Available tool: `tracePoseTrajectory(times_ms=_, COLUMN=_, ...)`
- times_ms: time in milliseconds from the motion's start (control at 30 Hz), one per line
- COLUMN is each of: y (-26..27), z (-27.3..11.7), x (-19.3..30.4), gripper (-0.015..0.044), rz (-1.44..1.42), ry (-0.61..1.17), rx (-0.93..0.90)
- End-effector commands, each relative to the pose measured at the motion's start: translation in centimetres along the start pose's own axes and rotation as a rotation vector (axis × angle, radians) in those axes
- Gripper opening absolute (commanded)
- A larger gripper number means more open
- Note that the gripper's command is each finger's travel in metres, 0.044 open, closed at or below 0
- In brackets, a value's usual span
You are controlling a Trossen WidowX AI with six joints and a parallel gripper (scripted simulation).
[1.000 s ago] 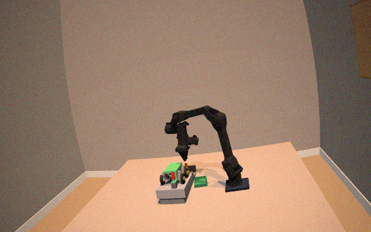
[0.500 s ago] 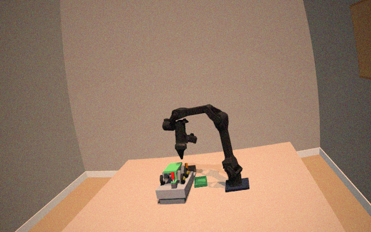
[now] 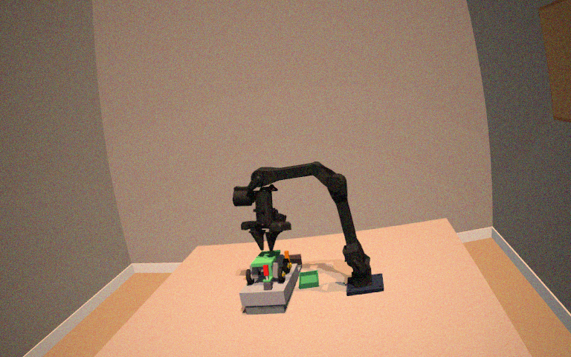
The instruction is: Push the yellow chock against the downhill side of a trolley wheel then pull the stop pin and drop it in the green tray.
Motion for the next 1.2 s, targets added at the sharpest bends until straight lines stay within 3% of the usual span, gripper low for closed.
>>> tracePoseTrajectory(times_ms=0, y=-1.2, z=0.4, x=2.8, gripper=0.019, rz=-0.214, ry=0.027, rx=0.036)
tracePoseTrajectory(times_ms=233, y=-3.8, z=0.6, x=6.9, gripper=0.019, rz=-0.548, ry=0.071, rx=0.076)
tracePoseTrajectory(times_ms=1167, y=-4.0, z=3.6, x=7.0, gripper=0.019, rz=-0.548, ry=0.072, rx=0.076)
Point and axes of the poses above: the point midway between the two fingers, 35 mm back from their tips, its own z axis out along the fingers, its own y axis across the jaws, x = y × z, the point moved 1 cm from there along -z, back along the fingers, and after that the axes turned 8 degrees about -z, right-handed, at the moved point
